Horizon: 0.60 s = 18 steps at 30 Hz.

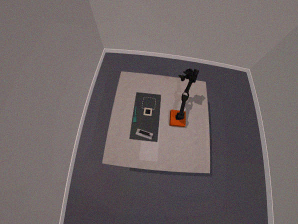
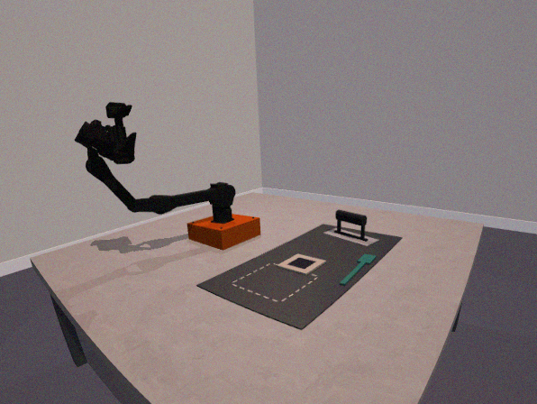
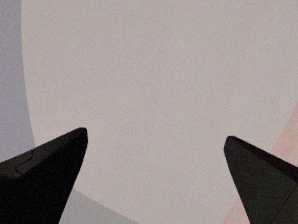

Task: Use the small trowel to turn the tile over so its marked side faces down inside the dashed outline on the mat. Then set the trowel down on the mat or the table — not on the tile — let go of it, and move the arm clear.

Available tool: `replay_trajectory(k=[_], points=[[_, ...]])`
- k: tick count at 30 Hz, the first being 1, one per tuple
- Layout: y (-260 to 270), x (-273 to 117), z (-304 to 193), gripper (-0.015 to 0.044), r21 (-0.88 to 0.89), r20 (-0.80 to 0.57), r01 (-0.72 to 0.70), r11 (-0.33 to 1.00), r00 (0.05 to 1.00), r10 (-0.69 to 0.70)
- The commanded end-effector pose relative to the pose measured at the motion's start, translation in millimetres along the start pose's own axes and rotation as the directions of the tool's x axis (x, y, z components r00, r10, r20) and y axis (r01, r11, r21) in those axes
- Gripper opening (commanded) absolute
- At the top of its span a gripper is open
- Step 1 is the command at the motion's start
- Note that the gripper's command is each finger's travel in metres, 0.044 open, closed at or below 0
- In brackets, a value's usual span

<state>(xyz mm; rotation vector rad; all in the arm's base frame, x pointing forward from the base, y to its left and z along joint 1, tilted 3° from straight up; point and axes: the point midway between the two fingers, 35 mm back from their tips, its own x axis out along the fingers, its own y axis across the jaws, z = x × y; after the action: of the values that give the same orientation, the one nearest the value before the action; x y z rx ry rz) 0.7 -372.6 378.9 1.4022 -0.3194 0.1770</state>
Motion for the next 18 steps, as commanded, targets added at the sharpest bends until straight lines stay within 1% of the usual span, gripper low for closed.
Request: replay_trajectory(k=[1, 11, 12, 18], points=[[0.0, 0.0, 0.0, 0.0374, 0.000, 0.000, 0.000, 1.000, 1.000, 0.000], [-0.1, 0.0, 0.0, 0.0111, 0.000, 0.000, 0.000, 1.000, 1.000, 0.000], [-0.1, 0.0, 0.0, 0.0100, 0.000, 0.000, 0.000, 1.000, 1.000, 0.000], [-0.1, 0.0, 0.0, 0.0100, 0.000, 0.000, 0.000, 1.000, 1.000, 0.000]])
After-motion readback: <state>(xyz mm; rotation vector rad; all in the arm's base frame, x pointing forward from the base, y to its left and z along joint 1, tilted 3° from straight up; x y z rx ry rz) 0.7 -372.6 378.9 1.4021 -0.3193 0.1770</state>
